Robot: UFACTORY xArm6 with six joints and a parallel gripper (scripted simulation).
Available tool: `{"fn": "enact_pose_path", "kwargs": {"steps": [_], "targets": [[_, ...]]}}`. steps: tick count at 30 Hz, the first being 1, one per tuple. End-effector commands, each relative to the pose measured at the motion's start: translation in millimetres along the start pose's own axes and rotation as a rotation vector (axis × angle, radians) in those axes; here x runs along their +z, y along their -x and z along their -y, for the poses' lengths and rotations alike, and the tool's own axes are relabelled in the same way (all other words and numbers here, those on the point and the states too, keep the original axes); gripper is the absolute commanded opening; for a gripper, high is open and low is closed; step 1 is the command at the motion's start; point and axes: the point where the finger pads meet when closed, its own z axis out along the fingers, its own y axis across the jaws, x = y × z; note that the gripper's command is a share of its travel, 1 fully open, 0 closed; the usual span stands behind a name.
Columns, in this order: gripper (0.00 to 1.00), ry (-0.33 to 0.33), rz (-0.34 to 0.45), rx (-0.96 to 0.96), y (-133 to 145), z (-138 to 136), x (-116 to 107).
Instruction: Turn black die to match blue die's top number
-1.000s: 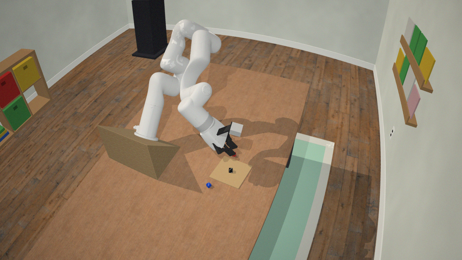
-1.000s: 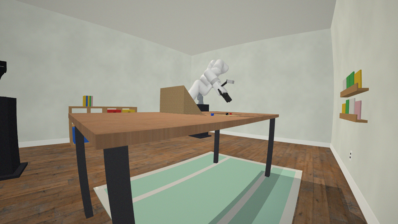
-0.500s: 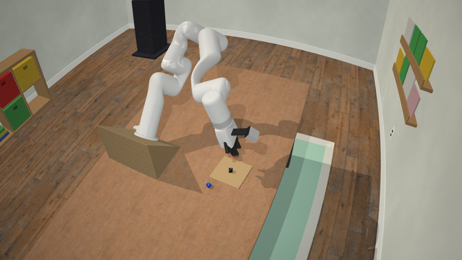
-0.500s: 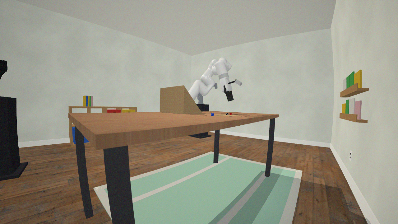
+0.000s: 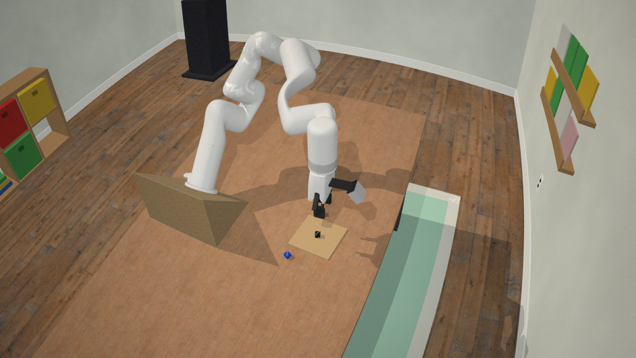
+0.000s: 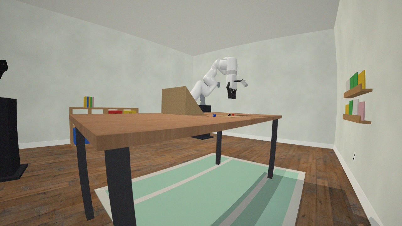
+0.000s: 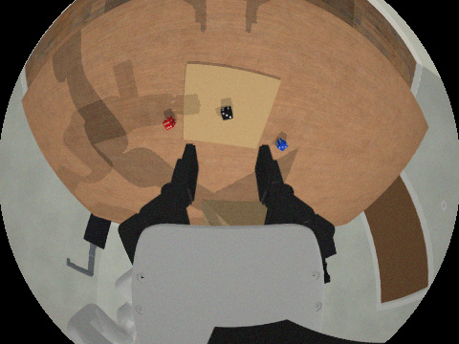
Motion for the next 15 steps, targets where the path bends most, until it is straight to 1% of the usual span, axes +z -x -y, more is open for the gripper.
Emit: {"fn": "enact_pose_path", "kwargs": {"steps": [1,10,15], "targets": [[1.0,0.003,0.009,0.001,-1.2,-0.4,-1.7],[1.0,0.003,0.009,0.001,-1.2,-0.4,-2.1],[1.0,0.003,0.009,0.001,-1.2,-0.4,-8.1]]}}
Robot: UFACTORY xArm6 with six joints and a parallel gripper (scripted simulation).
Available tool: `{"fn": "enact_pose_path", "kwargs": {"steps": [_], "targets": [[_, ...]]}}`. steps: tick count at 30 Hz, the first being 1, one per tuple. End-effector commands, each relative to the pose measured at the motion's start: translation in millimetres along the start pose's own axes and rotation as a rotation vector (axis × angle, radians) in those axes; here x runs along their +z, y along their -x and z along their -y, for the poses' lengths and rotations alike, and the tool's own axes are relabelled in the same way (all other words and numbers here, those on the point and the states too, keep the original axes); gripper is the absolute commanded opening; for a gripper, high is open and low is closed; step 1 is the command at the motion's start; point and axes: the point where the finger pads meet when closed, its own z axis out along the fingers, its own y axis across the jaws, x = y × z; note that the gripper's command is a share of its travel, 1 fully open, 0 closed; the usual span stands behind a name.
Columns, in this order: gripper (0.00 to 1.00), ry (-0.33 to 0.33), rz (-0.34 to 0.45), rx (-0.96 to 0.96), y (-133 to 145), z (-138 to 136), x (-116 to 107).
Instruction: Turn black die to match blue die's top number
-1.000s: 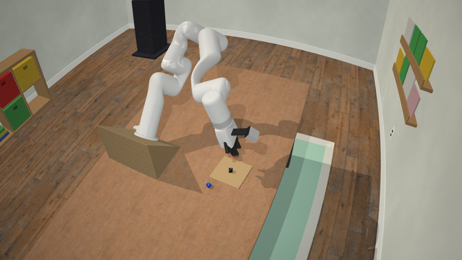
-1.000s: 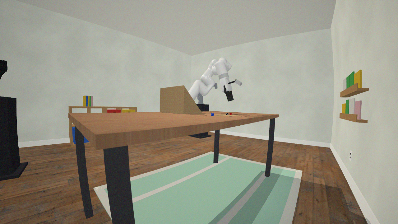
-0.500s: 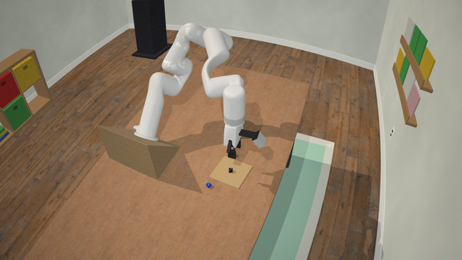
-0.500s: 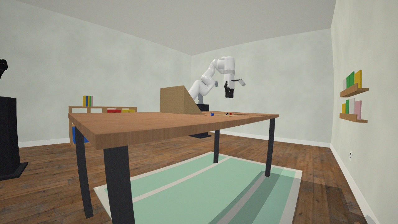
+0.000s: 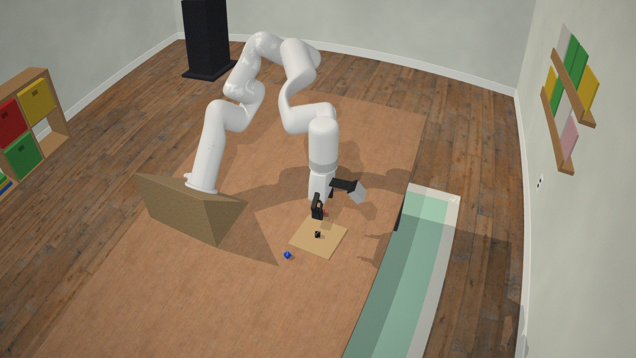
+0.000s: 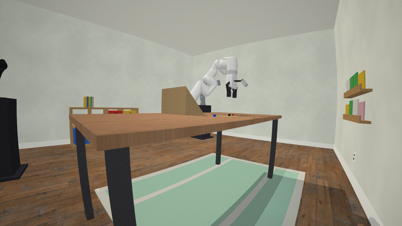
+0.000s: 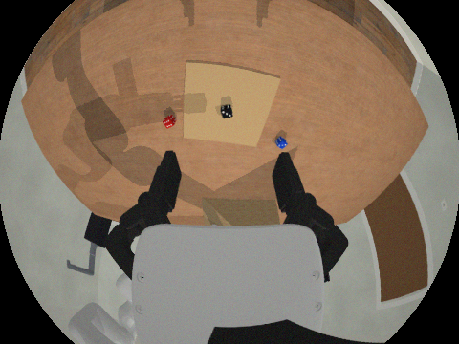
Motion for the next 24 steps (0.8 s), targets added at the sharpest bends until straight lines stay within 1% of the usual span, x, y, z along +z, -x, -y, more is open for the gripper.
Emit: {"fn": "enact_pose_path", "kwargs": {"steps": [1,4,16,24], "targets": [[1.0,0.002,-0.004,-0.001,-1.2,-0.2,-6.0],[1.0,0.002,-0.004,-0.001,-1.2,-0.2,-10.6],[1.0,0.002,-0.004,-0.001,-1.1,-0.1,-44.6],[1.0,0.002,-0.004,-0.001,-1.0,-0.1,-50.5]]}}
